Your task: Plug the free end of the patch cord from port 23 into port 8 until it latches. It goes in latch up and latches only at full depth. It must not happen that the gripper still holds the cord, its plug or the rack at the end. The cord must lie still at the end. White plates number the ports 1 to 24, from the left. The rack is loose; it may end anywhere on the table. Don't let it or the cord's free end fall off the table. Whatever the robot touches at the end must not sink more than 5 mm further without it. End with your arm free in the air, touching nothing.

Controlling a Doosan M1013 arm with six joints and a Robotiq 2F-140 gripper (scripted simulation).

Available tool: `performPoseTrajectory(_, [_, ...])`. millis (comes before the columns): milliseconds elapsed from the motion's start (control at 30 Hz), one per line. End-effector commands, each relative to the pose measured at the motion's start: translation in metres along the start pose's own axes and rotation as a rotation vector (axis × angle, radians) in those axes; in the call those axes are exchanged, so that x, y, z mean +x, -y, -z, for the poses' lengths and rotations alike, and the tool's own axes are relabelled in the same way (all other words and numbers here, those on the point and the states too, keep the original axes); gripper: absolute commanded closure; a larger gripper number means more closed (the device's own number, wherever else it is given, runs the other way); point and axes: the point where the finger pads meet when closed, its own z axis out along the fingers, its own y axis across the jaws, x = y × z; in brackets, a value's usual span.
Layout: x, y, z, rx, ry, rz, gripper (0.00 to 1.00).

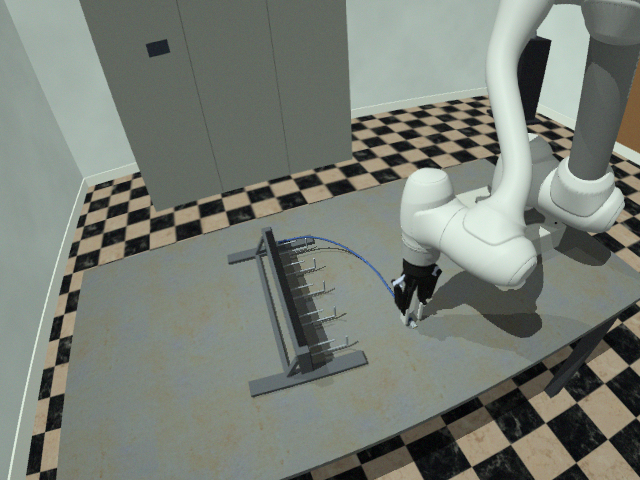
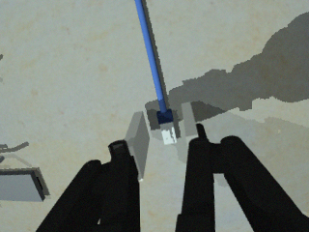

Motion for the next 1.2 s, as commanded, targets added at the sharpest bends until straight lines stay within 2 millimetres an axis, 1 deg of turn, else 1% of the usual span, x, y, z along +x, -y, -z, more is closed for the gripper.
performPoseTrajectory(0, [-0.0001,0.0,-0.0001,0.0,0.0,0.0,0.78])
performPoseTrajectory(1167, [-0.0001,0.0,-0.009,0.0,0.0,0.0,0.78])
